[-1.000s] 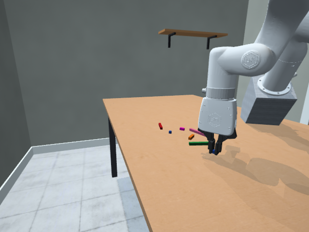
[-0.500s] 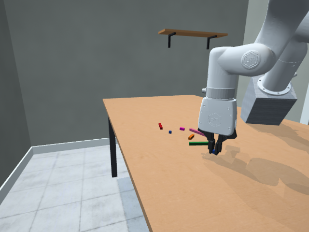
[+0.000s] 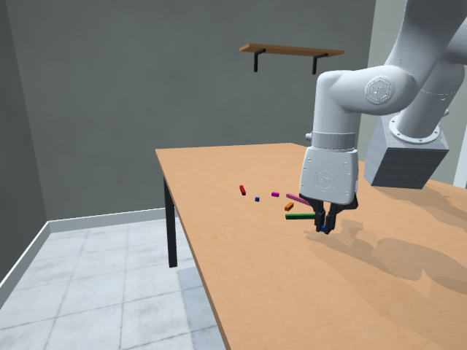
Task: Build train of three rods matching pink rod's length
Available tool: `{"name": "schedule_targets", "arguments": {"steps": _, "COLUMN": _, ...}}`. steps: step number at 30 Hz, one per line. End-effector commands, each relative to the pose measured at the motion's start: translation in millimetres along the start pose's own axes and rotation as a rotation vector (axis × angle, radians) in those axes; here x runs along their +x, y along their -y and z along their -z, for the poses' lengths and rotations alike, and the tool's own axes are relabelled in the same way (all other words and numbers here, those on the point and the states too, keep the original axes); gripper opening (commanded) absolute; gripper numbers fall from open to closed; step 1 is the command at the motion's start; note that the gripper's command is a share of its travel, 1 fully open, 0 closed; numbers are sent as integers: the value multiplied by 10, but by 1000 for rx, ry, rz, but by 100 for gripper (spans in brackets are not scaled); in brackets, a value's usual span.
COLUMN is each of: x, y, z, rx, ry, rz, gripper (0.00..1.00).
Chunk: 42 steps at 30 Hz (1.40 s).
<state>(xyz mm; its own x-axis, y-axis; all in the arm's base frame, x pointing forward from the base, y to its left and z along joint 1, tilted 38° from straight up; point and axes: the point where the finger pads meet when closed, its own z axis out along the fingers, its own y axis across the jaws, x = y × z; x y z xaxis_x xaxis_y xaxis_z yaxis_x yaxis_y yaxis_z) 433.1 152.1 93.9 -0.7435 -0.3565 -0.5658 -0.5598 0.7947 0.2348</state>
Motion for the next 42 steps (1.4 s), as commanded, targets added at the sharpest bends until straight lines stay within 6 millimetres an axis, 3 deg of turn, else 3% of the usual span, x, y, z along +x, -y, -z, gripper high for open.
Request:
{"name": "schedule_targets", "arguments": {"steps": 1, "x": -9, "y": 2, "z": 6, "rx": 1, "ry": 2, "rz": 0, "gripper": 4}}
{"name": "schedule_targets", "arguments": {"steps": 25, "x": -9, "y": 2, "z": 1, "rx": 1, "ry": 2, "rz": 0, "gripper": 4}}
{"name": "schedule_targets", "arguments": {"steps": 42, "x": -10, "y": 2, "z": -110, "rx": 1, "ry": 2, "rz": 0, "gripper": 4}}
